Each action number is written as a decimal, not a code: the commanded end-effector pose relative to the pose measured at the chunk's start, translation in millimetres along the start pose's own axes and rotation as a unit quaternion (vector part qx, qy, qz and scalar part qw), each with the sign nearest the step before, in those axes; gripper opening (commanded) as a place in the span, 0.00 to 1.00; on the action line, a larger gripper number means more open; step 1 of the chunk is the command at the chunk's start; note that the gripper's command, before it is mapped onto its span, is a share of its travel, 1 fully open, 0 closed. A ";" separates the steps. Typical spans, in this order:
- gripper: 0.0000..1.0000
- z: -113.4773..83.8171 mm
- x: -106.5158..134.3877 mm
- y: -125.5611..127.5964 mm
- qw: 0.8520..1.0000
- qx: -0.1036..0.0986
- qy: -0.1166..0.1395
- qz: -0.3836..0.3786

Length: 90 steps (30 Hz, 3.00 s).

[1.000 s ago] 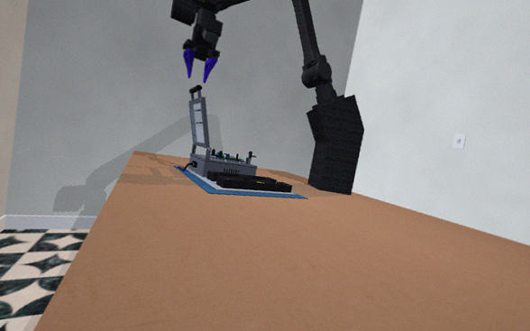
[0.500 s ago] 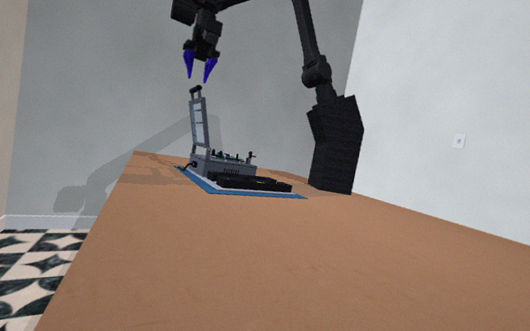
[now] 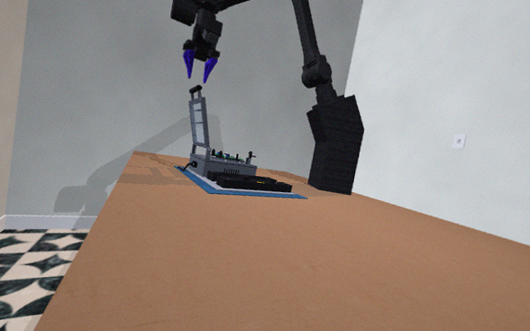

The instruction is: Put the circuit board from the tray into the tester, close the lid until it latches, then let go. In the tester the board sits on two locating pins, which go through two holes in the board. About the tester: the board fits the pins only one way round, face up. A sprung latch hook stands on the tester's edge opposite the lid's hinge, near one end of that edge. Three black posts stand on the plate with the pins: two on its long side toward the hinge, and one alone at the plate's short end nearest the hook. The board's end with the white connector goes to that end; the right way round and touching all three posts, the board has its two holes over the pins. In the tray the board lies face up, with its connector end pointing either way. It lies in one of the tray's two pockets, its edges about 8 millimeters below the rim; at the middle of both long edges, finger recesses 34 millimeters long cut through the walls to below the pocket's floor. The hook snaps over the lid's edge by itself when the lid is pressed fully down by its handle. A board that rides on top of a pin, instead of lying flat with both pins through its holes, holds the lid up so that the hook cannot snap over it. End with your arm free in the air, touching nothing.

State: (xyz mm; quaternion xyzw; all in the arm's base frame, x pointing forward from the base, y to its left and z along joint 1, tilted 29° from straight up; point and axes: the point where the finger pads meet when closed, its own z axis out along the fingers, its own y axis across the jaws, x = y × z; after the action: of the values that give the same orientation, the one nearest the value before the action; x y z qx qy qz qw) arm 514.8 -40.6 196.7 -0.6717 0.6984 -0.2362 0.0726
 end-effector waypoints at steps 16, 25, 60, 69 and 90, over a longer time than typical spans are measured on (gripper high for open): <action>0.48 -20.0 -7.9 -27.2 0.999 0.035 -0.005 -0.002; 0.48 -19.9 -7.9 -27.0 0.999 0.035 -0.005 -0.002; 0.48 34.5 -5.1 -8.0 1.000 0.009 -0.002 -0.003; 0.48 30.1 -0.8 -15.1 1.000 0.020 0.000 0.002; 0.48 21.3 2.6 -22.9 1.000 0.030 0.000 0.006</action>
State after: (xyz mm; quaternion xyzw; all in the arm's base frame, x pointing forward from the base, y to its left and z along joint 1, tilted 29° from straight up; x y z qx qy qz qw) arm 535.0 -40.1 162.7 -0.6748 0.6948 -0.2374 0.0743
